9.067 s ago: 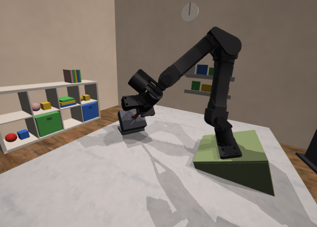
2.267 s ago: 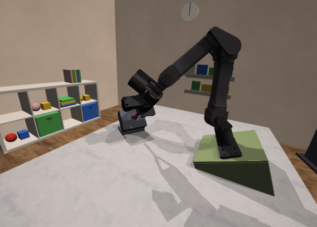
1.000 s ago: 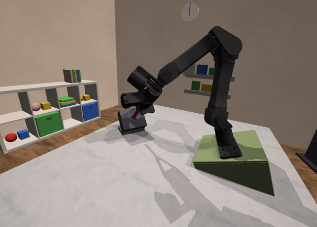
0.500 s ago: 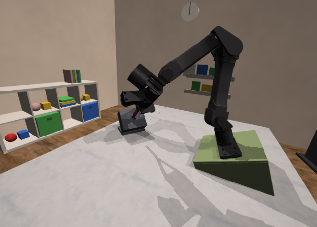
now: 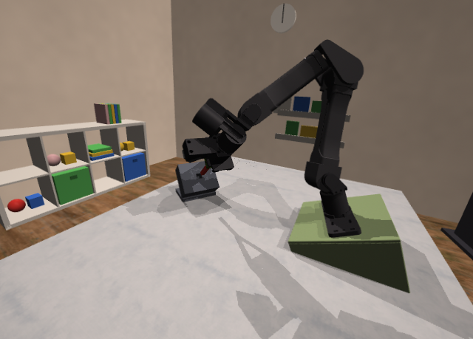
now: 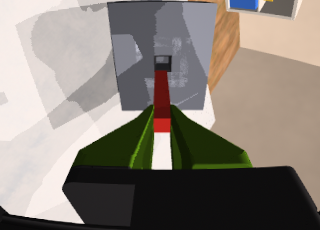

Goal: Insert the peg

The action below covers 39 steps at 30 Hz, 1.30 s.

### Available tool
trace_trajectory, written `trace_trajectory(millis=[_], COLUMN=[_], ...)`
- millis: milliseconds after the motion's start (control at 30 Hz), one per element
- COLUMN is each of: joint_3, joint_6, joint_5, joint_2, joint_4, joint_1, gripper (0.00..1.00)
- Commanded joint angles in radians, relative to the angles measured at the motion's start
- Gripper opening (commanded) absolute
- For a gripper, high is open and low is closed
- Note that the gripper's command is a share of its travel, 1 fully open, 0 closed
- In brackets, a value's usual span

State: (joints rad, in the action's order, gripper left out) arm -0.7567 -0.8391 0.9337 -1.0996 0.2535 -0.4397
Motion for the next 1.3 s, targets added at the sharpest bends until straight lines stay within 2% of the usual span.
trace_trajectory(millis=[0, 967, 1267], joint_3=[0.008, -0.064, -0.055], joint_6=[0.014, 0.011, -0.022], joint_5=[0.011, 0.009, -0.02], joint_2=[0.015, -0.019, -0.037], joint_4=[0.017, 0.05, -0.001], joint_1=[-0.01, -0.009, 0.028], gripper=[0.0, 0.0, 0.0])
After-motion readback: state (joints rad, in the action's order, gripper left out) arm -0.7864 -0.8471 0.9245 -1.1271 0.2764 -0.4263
